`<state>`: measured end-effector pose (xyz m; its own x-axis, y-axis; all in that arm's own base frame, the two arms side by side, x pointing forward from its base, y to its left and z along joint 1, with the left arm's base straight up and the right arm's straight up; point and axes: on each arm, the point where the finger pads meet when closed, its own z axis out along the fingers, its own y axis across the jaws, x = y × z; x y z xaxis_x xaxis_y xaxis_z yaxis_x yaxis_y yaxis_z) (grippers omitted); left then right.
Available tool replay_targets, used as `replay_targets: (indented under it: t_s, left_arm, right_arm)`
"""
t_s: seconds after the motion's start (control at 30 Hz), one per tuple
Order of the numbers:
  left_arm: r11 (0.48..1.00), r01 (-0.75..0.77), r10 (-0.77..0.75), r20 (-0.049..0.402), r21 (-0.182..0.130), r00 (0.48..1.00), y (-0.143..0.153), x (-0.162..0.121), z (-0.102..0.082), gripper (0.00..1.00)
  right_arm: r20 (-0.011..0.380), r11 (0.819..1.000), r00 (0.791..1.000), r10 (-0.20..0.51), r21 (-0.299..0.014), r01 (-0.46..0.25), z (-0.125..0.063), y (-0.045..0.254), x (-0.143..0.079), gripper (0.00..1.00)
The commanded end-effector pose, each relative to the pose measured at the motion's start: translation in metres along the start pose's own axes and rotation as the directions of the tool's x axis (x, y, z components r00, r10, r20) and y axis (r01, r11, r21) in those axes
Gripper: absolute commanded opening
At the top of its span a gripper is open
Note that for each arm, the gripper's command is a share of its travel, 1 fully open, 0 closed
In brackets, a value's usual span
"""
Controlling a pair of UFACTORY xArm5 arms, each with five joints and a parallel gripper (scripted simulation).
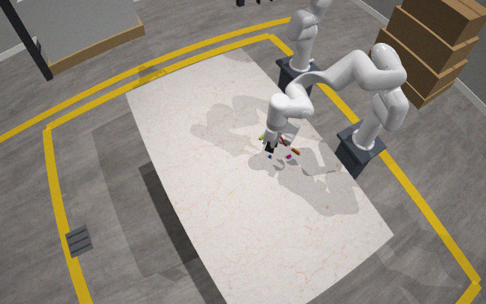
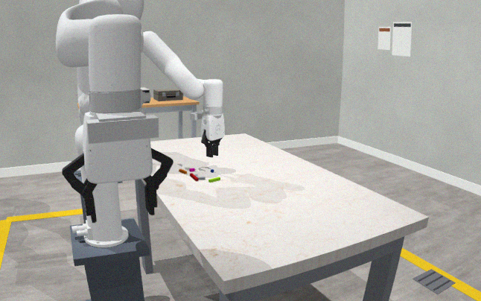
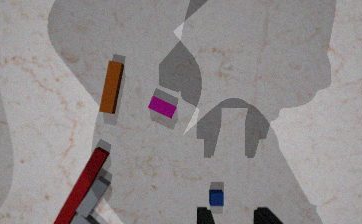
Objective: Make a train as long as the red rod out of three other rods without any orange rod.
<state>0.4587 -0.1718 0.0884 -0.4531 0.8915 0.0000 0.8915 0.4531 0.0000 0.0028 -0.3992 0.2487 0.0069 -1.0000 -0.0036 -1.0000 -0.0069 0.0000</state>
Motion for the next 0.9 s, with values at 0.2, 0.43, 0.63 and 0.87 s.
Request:
replay_targets:
  t_s: [0.2, 0.43, 0.63, 0.87]
  left_arm:
    - [1.000, -0.001, 0.001, 0.003, -0.003, 1.000, 0.0009, -0.0010, -0.0015, 0.26]
    - [1.000, -0.001, 0.001, 0.003, -0.003, 1.000, 0.0009, -0.0010, -0.0014, 0.26]
    - [1.000, -0.001, 0.001, 0.003, -0.003, 1.000, 0.0010, -0.0010, 0.0003, 0.26]
    - [1.000, -0.001, 0.001, 0.003, -0.003, 1.000, 0.0010, -0.0010, 0.0038, 0.26]
  right_arm:
    - [-0.004, 1.000, 1.000, 0.000, 0.000, 0.000, -0.0013, 0.0000, 0.0008, 1.00]
    - [-0.004, 1.000, 1.000, 0.000, 0.000, 0.000, -0.0013, 0.0000, 0.0008, 1.00]
    - [-0.004, 1.000, 1.000, 0.000, 0.000, 0.000, -0.0013, 0.0000, 0.0008, 1.00]
    - [-0.004, 1.000, 1.000, 0.000, 0.000, 0.000, -0.0013, 0.0000, 0.0008, 1.00]
